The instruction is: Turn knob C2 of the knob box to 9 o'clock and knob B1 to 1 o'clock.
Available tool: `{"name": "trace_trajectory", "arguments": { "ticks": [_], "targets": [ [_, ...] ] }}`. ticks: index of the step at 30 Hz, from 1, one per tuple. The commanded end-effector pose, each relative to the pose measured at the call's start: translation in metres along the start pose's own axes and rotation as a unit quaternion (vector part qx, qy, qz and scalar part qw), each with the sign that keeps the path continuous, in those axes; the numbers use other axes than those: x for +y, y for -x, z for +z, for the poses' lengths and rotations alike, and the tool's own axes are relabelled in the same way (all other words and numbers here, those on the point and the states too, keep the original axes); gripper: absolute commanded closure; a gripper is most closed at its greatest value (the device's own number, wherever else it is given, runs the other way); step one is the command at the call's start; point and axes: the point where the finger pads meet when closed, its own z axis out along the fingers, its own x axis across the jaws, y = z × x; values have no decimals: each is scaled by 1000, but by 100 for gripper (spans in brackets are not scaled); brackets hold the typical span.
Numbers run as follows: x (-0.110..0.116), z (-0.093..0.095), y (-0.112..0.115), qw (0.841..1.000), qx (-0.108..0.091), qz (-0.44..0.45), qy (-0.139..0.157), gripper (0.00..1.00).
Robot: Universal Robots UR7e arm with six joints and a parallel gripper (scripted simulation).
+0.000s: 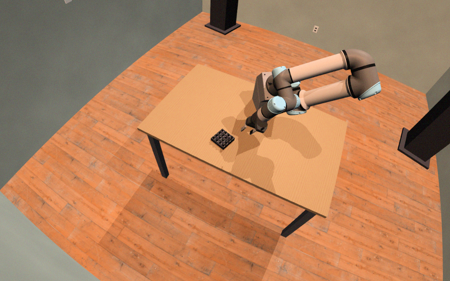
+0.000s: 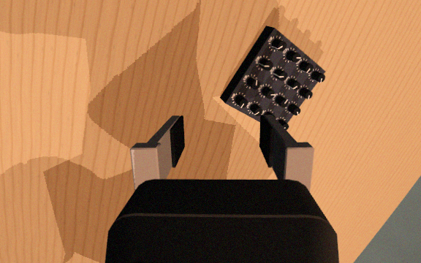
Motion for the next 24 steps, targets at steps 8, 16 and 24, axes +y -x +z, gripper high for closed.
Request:
{"name": "trace_trajectory", "arguments": {
  "ticks": [8, 16, 24],
  "targets": [
    [3, 50, -31, 994, -68, 83, -25, 0],
    [9, 81, -52, 982, -114, 149, -40, 0],
    [12, 100, -65, 971, -141, 187, -49, 0]
  ]
}}
